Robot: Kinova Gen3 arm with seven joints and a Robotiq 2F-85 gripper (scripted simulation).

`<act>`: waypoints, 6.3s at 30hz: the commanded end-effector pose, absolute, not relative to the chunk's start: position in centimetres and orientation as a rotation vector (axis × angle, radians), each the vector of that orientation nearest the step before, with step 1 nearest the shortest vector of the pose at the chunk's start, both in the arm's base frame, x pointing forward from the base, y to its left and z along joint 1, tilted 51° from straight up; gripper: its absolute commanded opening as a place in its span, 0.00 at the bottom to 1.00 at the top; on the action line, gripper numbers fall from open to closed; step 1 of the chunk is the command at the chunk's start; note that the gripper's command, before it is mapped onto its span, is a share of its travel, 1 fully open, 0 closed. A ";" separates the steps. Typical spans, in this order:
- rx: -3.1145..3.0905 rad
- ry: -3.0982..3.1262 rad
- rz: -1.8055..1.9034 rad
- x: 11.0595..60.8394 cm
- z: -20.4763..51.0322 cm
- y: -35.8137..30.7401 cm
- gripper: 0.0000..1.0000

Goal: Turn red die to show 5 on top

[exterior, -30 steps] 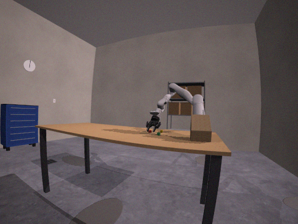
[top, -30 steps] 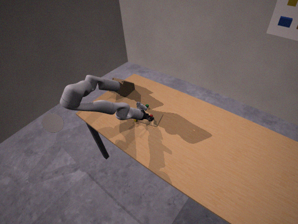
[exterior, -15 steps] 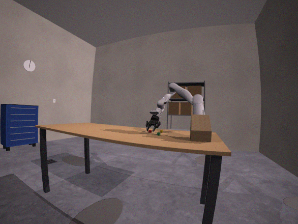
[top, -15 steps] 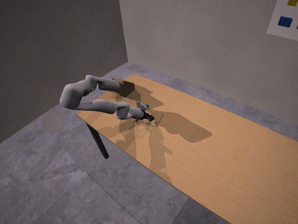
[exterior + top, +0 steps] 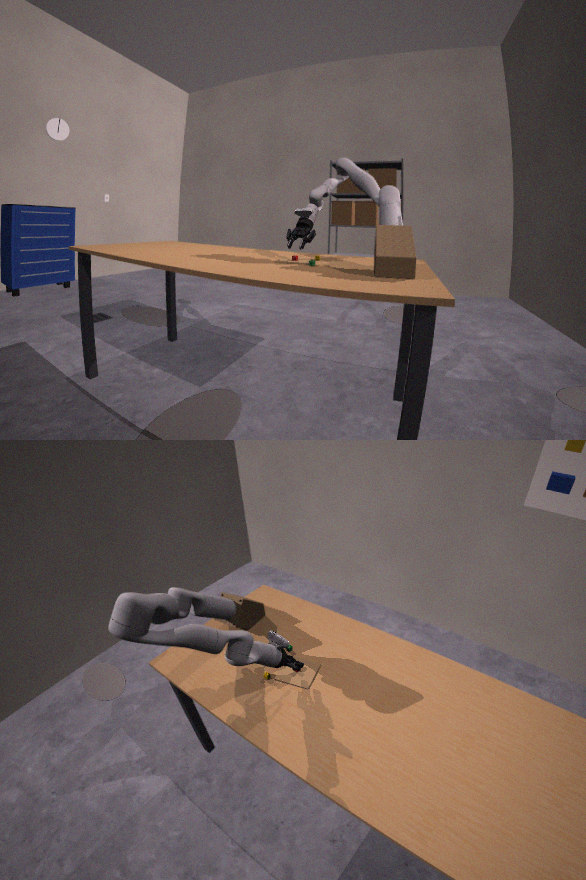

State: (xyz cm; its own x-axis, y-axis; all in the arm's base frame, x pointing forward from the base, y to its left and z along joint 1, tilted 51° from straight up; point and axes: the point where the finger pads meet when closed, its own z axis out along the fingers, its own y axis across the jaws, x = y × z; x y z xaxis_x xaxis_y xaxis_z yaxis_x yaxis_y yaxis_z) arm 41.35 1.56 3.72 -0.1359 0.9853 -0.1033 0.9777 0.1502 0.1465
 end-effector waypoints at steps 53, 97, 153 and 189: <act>1.837 2.080 -0.172 40.5 5.3 4.2 0.55; 1.681 1.855 -0.444 40.5 5.0 4.6 0.55; 1.569 1.701 -0.587 38.9 9.9 11.2 1.00; 1.569 1.701 -0.587 38.5 10.9 12.3 1.00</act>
State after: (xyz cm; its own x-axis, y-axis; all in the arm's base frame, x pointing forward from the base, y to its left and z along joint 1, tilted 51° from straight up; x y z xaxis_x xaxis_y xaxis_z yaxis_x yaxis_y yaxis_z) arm 38.70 11.98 10.80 0.0197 0.6380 -0.7698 0.9775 0.1493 0.1488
